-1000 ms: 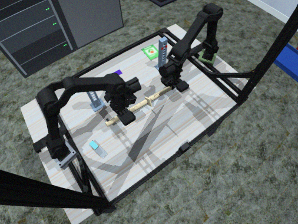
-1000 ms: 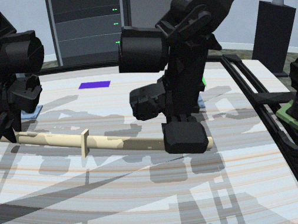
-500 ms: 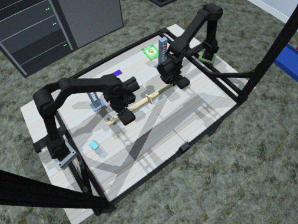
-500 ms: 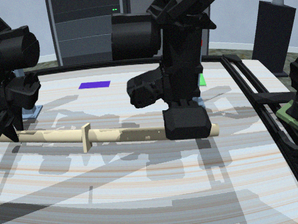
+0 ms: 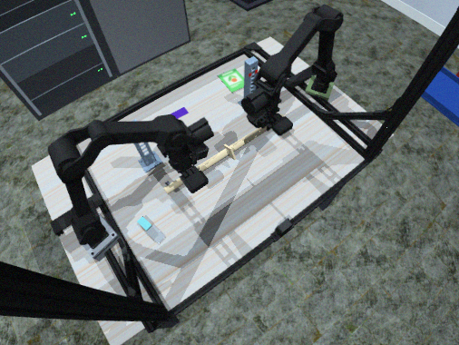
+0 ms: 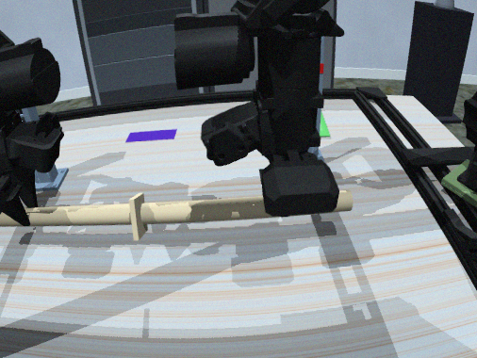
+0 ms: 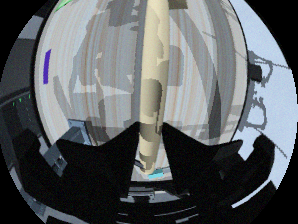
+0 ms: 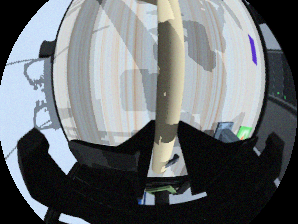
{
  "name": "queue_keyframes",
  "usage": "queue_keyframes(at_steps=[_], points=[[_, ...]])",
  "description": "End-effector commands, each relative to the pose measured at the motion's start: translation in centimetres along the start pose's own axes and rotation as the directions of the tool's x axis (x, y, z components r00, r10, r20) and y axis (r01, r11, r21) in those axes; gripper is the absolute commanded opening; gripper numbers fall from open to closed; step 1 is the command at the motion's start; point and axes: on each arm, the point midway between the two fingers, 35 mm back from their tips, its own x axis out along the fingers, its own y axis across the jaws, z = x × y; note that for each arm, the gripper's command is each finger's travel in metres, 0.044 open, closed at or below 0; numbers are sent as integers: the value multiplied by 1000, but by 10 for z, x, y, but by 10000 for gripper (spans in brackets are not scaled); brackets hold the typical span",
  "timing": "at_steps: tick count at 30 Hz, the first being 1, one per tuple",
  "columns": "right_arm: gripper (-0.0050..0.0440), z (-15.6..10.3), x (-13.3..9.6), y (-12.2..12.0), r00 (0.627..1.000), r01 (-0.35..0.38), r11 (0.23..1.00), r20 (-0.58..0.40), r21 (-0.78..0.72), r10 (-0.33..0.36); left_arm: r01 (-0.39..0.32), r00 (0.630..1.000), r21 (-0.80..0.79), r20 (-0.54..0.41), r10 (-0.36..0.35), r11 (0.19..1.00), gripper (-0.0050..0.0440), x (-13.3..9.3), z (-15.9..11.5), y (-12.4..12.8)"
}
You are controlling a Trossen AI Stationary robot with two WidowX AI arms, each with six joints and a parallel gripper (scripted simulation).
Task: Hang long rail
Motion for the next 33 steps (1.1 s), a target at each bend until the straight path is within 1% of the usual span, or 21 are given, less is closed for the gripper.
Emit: queue_keyframes(at_steps=[1, 33], points=[[0, 2, -3, 0, 1000, -1, 1000, 6, 3, 1, 1, 1000, 0, 2, -1, 1000, 0, -2, -3, 0], [0, 2, 30, 0, 1000, 1, 1000, -6, 1, -1, -1, 1000, 0, -5, 1, 1000, 0, 31, -2, 0]])
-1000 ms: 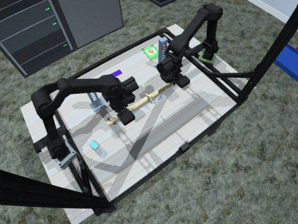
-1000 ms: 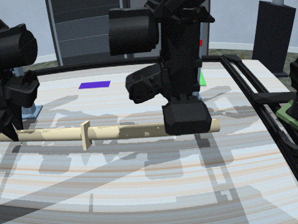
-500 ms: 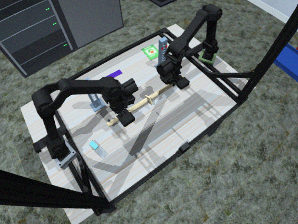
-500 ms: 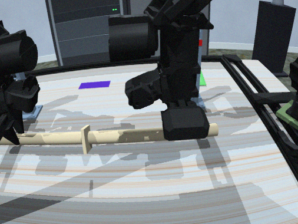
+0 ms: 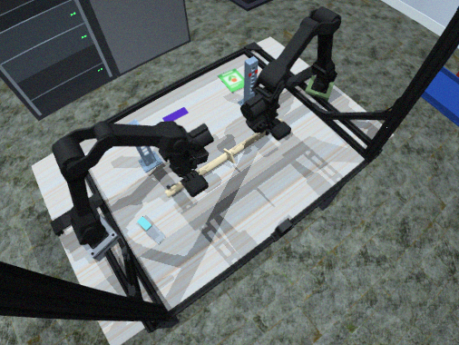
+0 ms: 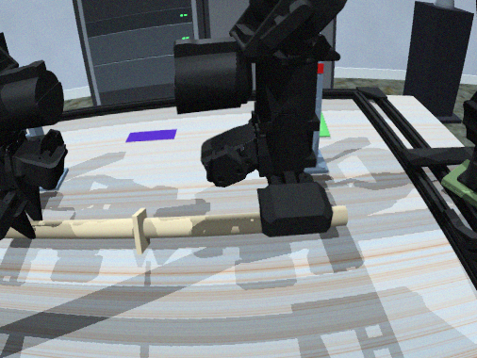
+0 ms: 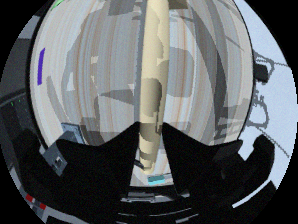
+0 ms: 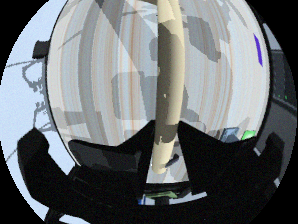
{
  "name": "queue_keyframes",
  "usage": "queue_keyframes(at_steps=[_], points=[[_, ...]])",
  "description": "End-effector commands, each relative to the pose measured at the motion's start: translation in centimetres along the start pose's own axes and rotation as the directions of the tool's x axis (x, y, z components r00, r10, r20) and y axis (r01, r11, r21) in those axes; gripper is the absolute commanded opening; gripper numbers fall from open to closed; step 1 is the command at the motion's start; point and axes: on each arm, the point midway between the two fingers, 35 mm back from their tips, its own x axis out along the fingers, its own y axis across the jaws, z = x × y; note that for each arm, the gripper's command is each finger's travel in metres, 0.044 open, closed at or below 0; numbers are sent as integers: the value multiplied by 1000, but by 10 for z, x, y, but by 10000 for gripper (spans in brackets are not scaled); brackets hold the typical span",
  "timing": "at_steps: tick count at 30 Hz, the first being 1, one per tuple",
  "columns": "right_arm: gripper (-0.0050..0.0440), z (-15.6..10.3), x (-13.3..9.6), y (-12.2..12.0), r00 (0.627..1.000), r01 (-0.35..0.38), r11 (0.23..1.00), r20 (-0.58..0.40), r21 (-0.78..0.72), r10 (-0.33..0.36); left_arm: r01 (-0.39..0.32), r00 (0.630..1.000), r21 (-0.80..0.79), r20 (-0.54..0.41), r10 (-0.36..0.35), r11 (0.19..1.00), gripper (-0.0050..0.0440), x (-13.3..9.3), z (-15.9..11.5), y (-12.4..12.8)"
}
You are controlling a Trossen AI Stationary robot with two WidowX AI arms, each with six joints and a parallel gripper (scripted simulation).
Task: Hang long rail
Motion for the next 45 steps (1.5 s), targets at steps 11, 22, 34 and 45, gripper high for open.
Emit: queue_keyframes(at_steps=[11, 22, 34, 45], points=[[24, 0, 8, 0, 1000, 1, 1000, -5, 0, -1, -1, 1000, 0, -2, 1, 1000, 24, 8, 0, 0], [240, 0, 8, 0, 1000, 1, 1000, -5, 0, -1, -1, 1000, 0, -2, 1, 1000, 240, 8, 0, 0], [440, 0, 4, 0, 1000, 1, 1000, -5, 0, -1, -1, 1000, 0, -2, 1, 1000, 440, 4, 0, 0], [440, -2, -26, 0, 1000, 1, 1000, -5, 0, -1, -1, 1000, 0, -2, 1, 1000, 440, -25, -2, 0]])
